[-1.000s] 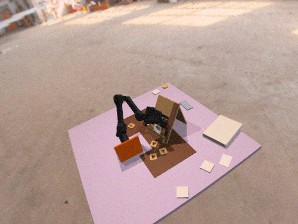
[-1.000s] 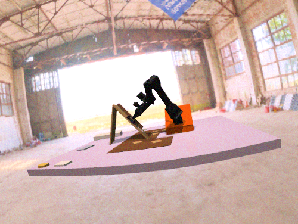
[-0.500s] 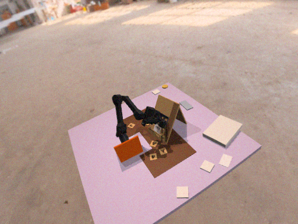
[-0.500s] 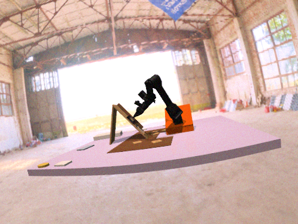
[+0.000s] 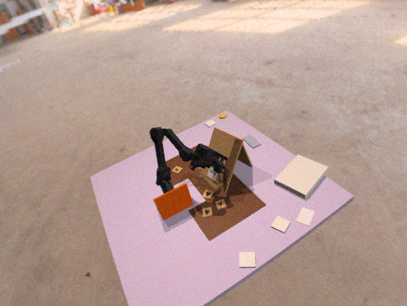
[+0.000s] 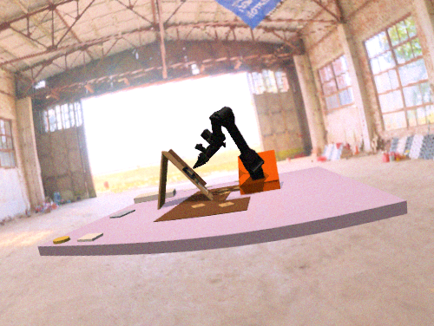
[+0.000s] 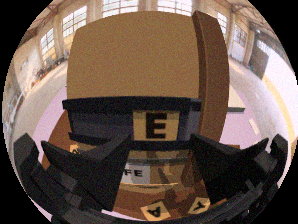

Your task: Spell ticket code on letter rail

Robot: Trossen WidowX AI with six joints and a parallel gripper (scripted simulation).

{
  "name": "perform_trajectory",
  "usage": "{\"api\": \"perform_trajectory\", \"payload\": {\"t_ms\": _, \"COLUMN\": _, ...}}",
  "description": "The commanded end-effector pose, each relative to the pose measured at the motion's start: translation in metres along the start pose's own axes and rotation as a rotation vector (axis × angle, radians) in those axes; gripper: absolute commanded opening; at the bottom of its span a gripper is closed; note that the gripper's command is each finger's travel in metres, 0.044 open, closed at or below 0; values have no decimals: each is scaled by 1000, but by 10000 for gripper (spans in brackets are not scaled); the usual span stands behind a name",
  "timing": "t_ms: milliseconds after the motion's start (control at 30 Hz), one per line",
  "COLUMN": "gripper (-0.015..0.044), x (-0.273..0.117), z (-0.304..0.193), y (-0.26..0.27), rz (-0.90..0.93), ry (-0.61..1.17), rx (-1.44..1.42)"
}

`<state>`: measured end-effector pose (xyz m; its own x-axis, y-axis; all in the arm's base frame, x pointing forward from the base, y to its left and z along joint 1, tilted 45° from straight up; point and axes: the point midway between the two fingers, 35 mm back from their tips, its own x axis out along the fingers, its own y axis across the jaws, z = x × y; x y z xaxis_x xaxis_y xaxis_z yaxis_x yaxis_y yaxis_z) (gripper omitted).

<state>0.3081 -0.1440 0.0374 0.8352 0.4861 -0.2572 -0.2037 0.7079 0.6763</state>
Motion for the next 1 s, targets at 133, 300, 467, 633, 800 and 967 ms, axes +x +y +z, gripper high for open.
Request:
{"api": "perform_trajectory", "payload": {"t_ms": 133, "gripper": 295, "x": -6, "z": 0, "y": 0, "rz": 3, "ry": 0, "rx": -3}}
{"api": "perform_trajectory", "payload": {"t_ms": 300, "gripper": 295, "x": -10, "z": 0, "y": 0, "rz": 3, "ry": 0, "rx": -3}}
{"api": "perform_trajectory", "payload": {"t_ms": 467, "gripper": 295, "x": -13, "z": 0, "y": 1, "rz": 3, "ry": 0, "rx": -3}}
{"api": "perform_trajectory", "payload": {"t_ms": 633, "gripper": 269, "x": -14, "z": 0, "y": 0, "rz": 0, "ry": 1, "rx": 1}}
{"api": "perform_trajectory", "payload": {"t_ms": 800, "gripper": 138, "x": -14, "z": 0, "y": 0, "rz": 0, "ry": 1, "rx": 1}}
{"api": "perform_trajectory", "payload": {"t_ms": 967, "gripper": 6, "x": -14, "z": 0, "y": 0, "rz": 0, "ry": 1, "rx": 1}}
